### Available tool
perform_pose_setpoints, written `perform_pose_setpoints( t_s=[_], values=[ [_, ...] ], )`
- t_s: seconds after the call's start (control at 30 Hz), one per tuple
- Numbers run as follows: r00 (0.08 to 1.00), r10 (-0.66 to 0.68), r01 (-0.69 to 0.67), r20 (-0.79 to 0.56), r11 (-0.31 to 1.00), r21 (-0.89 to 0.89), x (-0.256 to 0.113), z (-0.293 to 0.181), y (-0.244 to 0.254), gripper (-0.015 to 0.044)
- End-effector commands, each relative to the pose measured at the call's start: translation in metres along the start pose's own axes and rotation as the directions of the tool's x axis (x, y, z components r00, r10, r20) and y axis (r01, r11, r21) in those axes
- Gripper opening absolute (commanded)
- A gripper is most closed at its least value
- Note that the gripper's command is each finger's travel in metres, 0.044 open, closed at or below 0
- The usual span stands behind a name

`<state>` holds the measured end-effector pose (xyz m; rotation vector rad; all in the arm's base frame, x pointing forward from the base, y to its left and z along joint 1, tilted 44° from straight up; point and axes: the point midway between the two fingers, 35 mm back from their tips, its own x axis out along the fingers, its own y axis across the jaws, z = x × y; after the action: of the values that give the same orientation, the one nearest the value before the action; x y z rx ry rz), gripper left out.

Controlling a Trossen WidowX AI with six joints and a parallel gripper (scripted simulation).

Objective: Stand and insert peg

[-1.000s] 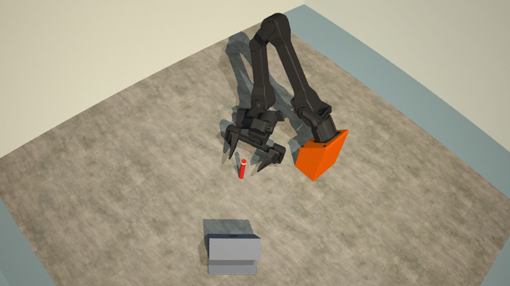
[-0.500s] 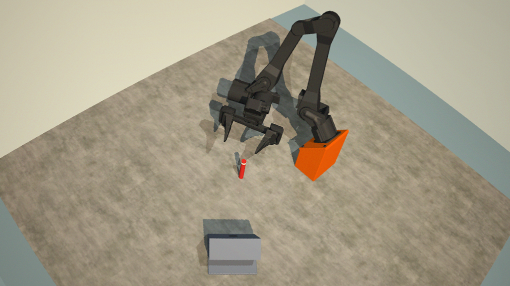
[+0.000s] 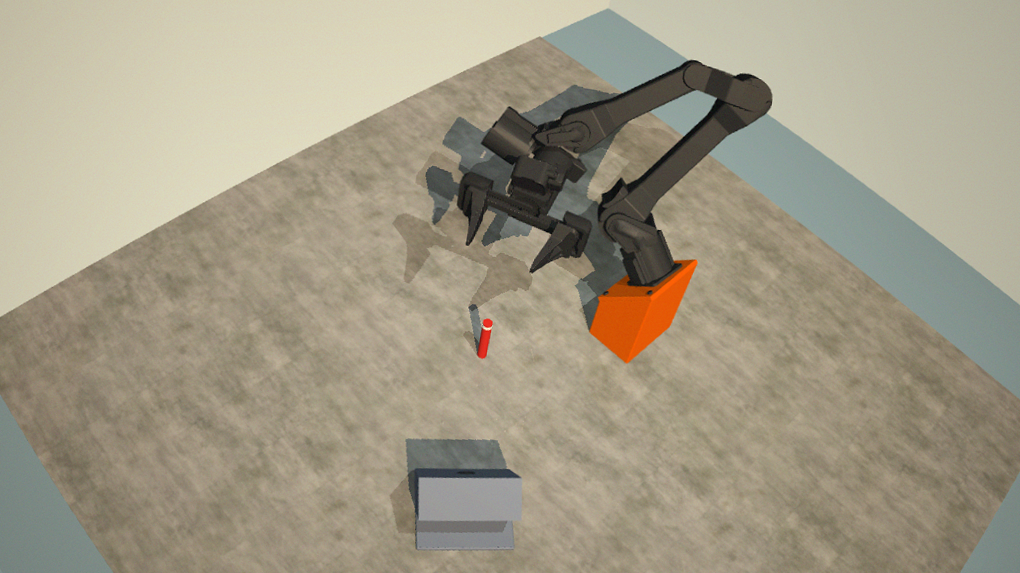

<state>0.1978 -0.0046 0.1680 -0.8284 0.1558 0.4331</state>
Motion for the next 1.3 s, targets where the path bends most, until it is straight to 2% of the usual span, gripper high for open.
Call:
perform_pose_setpoints(
  t_s=[0.0, 0.3, 0.6, 0.97, 1.27],
  values=[
    [0.999, 0.025, -0.022, -0.039, 0.998, 0.065, 0.002, -0.004, 0.002, 0.044],
    [0.965, 0.155, -0.091, -0.213, 0.955, 0.282, 0.013, -0.023, 0.009, 0.044],
    [0.868, 0.298, -0.103, -0.398, 0.891, 0.443, 0.019, -0.043, 0.018, 0.044],
    [0.648, 0.425, -0.045, -0.632, 0.85, 0.525, 0.019, -0.066, 0.029, 0.044],
    [0.417, 0.419, 0.018, -0.806, 0.883, 0.468, 0.018, -0.079, 0.029, 0.044]
  ],
)
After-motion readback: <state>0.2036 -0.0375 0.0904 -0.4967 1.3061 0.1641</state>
